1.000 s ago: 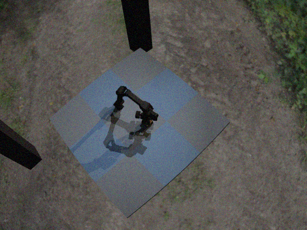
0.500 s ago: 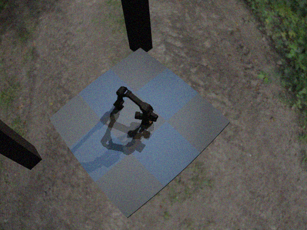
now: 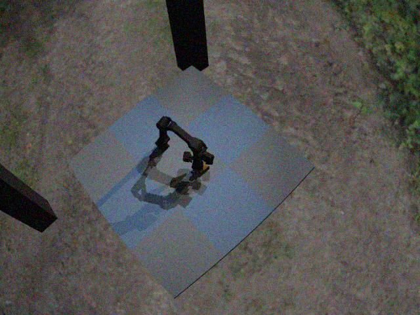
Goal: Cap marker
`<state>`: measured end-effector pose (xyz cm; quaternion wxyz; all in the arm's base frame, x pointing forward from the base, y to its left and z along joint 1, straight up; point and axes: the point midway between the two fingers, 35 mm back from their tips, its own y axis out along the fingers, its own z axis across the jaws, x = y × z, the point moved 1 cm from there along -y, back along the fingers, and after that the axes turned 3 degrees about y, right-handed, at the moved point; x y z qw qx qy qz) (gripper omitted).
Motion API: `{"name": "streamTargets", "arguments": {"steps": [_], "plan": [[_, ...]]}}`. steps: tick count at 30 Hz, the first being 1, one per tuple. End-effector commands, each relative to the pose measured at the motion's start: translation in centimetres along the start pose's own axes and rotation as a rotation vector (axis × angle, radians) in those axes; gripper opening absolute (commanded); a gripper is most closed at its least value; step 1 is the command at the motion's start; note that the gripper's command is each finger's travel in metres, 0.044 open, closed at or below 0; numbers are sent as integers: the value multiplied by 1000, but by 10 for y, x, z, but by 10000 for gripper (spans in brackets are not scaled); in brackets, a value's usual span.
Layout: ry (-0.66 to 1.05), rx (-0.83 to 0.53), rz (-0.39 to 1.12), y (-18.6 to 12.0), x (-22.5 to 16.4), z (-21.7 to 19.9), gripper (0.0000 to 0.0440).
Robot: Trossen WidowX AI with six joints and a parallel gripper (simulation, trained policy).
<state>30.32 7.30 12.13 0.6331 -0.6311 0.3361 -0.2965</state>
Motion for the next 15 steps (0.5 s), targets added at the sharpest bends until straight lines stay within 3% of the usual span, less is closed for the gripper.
{"name": "streamTargets", "arguments": {"steps": [1, 15], "plan": [[-2, 32, -9, -10, 0, 2, 440], [-16, 123, -40, -52, -1, 1, 440]]}}
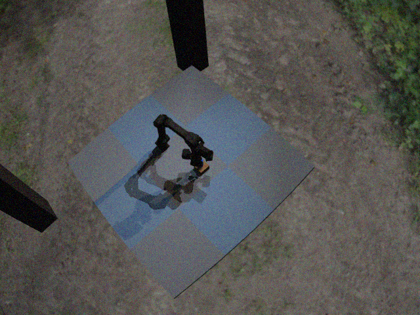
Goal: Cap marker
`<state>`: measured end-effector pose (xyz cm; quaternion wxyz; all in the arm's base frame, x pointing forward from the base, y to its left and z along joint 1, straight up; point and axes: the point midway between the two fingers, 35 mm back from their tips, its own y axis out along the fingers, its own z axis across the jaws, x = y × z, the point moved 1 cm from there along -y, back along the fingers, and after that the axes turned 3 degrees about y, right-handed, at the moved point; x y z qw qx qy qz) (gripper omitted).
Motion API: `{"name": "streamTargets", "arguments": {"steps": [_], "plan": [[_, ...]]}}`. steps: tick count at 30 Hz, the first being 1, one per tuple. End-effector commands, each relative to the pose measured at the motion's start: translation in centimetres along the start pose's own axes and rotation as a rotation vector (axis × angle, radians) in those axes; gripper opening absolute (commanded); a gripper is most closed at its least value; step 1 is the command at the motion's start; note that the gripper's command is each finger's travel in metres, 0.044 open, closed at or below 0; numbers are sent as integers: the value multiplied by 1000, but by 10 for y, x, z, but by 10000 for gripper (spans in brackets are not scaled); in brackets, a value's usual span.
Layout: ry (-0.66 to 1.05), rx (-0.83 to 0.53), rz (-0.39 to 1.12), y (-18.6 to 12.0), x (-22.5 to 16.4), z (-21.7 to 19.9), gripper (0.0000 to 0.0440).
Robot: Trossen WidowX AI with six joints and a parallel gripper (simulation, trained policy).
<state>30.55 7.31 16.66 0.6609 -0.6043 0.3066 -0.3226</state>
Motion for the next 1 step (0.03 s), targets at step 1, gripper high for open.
{"name": "streamTargets", "arguments": {"steps": [1], "plan": [[-10, 24, -5, -9, 0, 1, 440]]}}
